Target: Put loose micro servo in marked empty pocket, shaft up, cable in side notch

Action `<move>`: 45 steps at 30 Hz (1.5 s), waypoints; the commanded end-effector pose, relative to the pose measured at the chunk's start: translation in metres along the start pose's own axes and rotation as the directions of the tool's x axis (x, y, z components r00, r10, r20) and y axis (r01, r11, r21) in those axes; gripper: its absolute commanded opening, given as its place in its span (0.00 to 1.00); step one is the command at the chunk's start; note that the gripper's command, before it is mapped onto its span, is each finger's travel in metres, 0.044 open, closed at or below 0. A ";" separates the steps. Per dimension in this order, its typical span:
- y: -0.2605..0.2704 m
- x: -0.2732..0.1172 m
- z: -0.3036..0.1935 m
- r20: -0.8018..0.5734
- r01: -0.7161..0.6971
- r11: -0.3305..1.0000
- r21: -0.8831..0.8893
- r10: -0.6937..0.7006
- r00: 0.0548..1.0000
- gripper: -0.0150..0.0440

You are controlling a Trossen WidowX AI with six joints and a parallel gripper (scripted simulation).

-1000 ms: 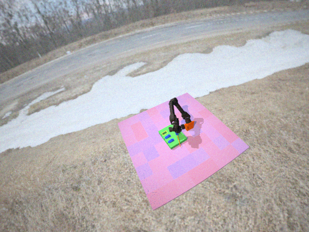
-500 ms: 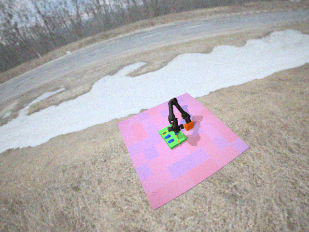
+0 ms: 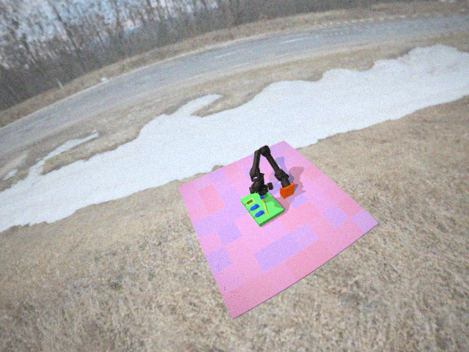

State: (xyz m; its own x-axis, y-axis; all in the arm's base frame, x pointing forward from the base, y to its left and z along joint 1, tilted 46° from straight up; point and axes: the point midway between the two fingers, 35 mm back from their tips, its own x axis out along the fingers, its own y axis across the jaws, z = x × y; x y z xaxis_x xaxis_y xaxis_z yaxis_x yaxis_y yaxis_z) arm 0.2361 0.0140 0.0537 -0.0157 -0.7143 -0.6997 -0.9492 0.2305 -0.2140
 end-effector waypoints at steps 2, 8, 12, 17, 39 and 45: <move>-0.009 -0.001 -0.023 -0.002 0.007 1.000 -0.005 -0.007 1.000 0.25; -0.015 -0.001 -0.040 -0.003 0.008 1.000 0.000 -0.008 1.000 0.25; -0.015 -0.001 -0.040 -0.003 0.008 0.997 0.077 -0.008 1.000 0.25; -0.015 -0.001 -0.040 -0.003 0.008 0.970 0.245 -0.008 1.000 0.25; -0.015 -0.001 -0.040 -0.003 0.007 0.536 0.844 -0.008 1.000 0.25; -0.015 -0.001 -0.040 -0.003 0.006 0.372 0.928 -0.008 1.000 0.25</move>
State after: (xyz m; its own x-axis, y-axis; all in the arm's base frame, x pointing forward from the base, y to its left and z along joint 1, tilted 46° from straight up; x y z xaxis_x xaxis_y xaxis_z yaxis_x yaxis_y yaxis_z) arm 0.2375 -0.0153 0.0842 -0.0131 -0.7158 -0.6982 -0.1334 0.6933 -0.7082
